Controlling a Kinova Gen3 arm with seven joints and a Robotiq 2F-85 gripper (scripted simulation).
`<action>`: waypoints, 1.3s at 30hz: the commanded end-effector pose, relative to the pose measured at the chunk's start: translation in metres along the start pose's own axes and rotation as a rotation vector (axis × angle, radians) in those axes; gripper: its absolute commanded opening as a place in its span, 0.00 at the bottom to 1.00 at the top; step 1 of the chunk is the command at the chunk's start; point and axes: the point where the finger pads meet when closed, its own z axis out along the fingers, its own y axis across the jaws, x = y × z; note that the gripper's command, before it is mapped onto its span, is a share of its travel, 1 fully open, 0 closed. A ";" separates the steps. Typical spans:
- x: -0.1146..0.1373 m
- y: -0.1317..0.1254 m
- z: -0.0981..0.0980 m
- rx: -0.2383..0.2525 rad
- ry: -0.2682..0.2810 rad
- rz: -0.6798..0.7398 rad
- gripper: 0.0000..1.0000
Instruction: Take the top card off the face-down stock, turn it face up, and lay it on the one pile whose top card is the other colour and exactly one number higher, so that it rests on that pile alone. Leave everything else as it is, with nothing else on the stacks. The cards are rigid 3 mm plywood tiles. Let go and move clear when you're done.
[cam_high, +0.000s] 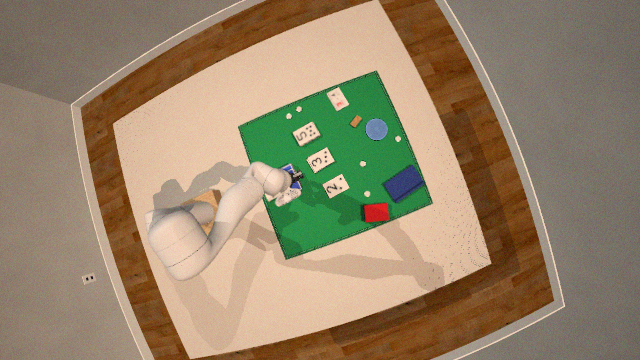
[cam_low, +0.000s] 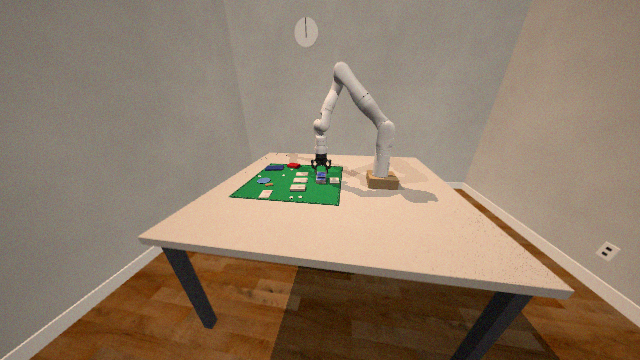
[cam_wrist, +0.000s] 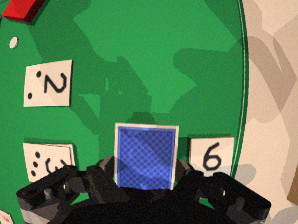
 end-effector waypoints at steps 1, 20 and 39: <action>0.000 -0.001 -0.001 0.002 0.000 0.000 0.72; 0.000 -0.001 0.005 0.002 0.000 0.000 0.72; 0.000 -0.001 0.005 0.002 0.000 0.000 0.72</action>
